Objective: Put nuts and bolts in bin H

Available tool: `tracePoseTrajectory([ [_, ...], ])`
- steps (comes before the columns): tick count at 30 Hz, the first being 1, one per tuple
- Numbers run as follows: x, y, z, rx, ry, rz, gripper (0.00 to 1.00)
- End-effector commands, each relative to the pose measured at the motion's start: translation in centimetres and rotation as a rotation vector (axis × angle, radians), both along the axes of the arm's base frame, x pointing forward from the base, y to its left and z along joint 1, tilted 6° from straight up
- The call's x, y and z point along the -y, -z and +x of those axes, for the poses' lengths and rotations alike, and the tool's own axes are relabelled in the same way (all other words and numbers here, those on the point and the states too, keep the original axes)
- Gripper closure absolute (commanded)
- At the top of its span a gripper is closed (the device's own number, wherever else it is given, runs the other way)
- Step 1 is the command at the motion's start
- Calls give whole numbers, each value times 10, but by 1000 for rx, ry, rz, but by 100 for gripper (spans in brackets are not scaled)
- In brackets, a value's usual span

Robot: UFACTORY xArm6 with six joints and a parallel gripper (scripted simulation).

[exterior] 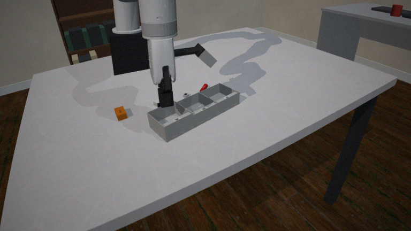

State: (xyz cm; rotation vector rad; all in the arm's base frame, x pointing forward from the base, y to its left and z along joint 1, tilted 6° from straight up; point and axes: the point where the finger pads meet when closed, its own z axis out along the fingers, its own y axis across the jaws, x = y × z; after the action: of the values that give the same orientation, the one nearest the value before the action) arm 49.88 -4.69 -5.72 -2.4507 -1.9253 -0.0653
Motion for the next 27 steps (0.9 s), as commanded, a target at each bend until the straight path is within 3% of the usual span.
tracePoseTrajectory([
  [1, 0, -2, 2, 16, -156, 15, 100],
  [12, 0, -2, 2, 33, -393, 40, 100],
  [27, 1, -2, 2, 33, -393, 40, 100],
])
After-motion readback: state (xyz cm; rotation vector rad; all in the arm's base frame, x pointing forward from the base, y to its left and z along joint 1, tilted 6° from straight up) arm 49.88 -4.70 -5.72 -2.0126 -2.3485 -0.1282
